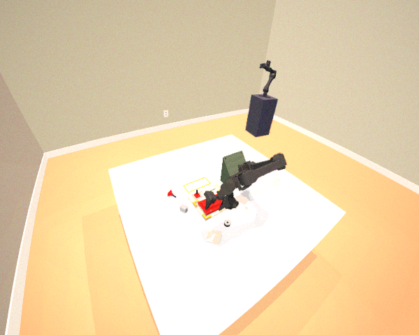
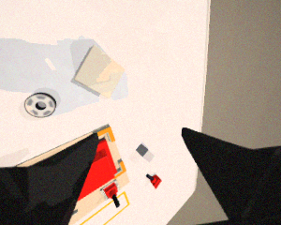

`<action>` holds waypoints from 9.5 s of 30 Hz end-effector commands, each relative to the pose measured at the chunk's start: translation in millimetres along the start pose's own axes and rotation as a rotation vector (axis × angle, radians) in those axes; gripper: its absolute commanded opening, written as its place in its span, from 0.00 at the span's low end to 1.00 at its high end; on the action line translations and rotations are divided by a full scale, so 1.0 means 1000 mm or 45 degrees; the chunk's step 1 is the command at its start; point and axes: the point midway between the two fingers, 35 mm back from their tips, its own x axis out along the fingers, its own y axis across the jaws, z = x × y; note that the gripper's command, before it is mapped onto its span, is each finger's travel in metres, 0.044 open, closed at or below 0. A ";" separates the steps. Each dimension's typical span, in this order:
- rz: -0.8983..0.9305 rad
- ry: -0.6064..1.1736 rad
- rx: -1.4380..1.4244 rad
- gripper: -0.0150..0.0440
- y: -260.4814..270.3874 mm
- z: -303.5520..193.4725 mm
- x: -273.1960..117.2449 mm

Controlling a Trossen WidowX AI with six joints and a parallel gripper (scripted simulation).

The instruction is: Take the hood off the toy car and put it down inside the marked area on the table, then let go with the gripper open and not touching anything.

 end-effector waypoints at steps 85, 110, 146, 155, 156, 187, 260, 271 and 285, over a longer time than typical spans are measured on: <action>0.552 0.496 1.789 1.00 0.089 -0.142 0.069; 0.553 0.495 1.789 1.00 0.095 -0.142 0.080; 0.544 0.490 1.779 0.40 0.094 -0.141 0.081; 0.543 0.490 1.779 0.25 0.090 -0.141 0.076; 0.543 0.490 1.779 0.25 0.090 -0.141 0.076; 0.540 0.491 1.781 0.25 0.071 -0.141 0.046; 0.527 0.499 1.777 0.25 0.068 -0.368 0.041; 0.527 0.499 1.777 0.25 0.073 -0.368 0.050; 0.528 0.498 1.777 0.25 0.080 -0.368 0.062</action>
